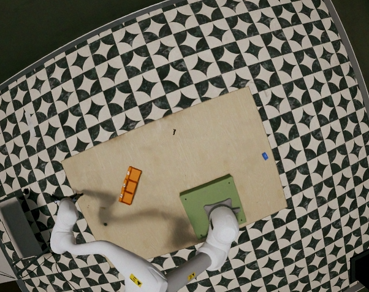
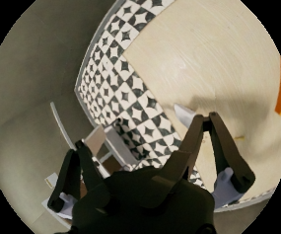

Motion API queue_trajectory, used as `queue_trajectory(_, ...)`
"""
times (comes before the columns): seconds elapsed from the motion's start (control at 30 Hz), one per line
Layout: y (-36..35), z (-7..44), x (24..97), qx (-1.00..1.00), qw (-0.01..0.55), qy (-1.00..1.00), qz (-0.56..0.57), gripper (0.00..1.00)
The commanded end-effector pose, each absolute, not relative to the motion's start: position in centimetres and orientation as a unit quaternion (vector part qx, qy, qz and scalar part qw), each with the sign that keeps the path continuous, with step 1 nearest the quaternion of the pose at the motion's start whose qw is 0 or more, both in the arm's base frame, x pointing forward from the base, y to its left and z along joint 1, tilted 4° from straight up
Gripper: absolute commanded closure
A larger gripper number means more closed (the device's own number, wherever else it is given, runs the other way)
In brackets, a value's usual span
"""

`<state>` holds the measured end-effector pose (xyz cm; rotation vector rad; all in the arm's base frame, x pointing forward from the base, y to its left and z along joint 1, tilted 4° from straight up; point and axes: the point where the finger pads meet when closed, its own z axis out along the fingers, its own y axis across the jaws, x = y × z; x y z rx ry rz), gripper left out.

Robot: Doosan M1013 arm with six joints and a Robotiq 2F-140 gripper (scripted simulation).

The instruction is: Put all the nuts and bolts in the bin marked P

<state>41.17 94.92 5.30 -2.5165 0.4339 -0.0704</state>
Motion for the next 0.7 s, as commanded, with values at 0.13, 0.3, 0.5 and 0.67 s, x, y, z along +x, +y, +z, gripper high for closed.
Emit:
queue_trajectory(0.13, 95.0, 5.5, 41.2, -0.943, 0.290, 0.163, -0.026, 0.00)
queue_trajectory(0.3, 95.0, 5.5, 41.2, -0.943, 0.290, 0.163, -0.026, 0.00)
queue_trajectory(0.5, 95.0, 5.5, 41.2, -0.943, 0.290, 0.163, -0.026, 0.00)
queue_trajectory(0.67, 94.9, 8.8, 41.4, -0.943, 0.290, 0.163, -0.026, 0.85)
